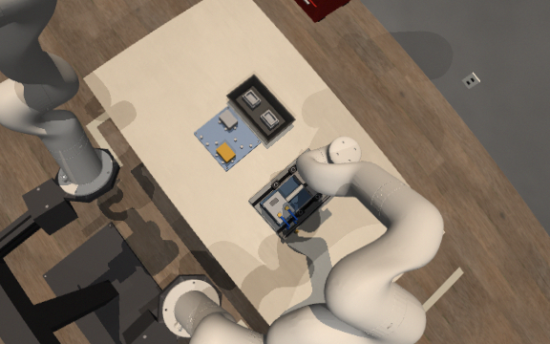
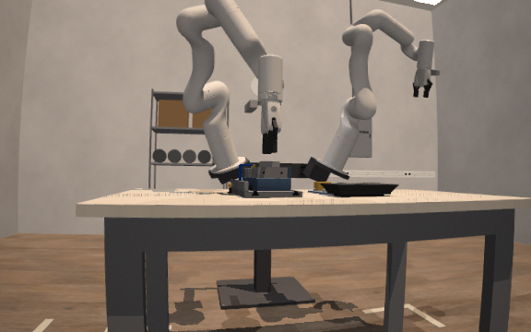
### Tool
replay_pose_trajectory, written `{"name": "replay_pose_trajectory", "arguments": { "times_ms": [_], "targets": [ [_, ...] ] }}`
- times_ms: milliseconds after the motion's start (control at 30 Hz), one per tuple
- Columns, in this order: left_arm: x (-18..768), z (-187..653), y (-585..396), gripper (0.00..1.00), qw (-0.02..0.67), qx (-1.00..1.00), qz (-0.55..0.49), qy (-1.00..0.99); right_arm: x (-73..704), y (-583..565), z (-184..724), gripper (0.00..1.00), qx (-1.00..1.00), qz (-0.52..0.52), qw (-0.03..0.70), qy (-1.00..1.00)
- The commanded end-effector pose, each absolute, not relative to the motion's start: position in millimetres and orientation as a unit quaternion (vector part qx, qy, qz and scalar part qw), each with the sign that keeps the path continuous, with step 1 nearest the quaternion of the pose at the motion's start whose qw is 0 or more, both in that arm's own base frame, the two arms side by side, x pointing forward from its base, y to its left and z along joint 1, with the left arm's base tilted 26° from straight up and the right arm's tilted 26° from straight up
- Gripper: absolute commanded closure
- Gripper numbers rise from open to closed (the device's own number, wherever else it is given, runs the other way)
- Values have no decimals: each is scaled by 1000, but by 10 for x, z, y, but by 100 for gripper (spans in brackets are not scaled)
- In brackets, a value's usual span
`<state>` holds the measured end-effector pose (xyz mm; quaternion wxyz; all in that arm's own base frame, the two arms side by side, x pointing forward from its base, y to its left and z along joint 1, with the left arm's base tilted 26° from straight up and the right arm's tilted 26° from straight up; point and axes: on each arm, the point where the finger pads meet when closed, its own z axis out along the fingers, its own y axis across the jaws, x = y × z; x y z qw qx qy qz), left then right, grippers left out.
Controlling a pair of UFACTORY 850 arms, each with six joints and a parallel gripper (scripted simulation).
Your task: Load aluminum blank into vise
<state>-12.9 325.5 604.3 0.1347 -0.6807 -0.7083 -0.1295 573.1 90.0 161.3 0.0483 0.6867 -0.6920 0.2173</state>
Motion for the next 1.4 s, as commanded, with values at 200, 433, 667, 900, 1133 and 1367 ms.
{"name": "replay_pose_trajectory", "arguments": {
  "times_ms": [200, 433, 667, 900, 1133, 1367],
  "targets": [
    [-130, 6052, 3256, 0, 135, -681, -130, -708, 5659, 1027, 1925, 31, 687, 217, 48, -692],
    [-130, 6052, 3256, 0, 135, -681, -130, -708, 5646, 1048, 1978, 31, 687, 217, 48, -692],
    [-130, 6052, 3256, 0, 135, -681, -130, -708, 5643, 1052, 1987, 100, 687, 217, 48, -692],
    [-130, 6052, 3256, 0, 135, -681, -130, -708, 5643, 1052, 1987, 100, 687, 217, 48, -692],
    [-130, 6052, 3256, 0, 135, -681, -130, -708, 5643, 1052, 1987, 100, 687, 217, 48, -692],
    [-130, 6052, 3256, 0, 135, -681, -130, -708, 5643, 1052, 1987, 100, 687, 217, 48, -692]
  ]
}}
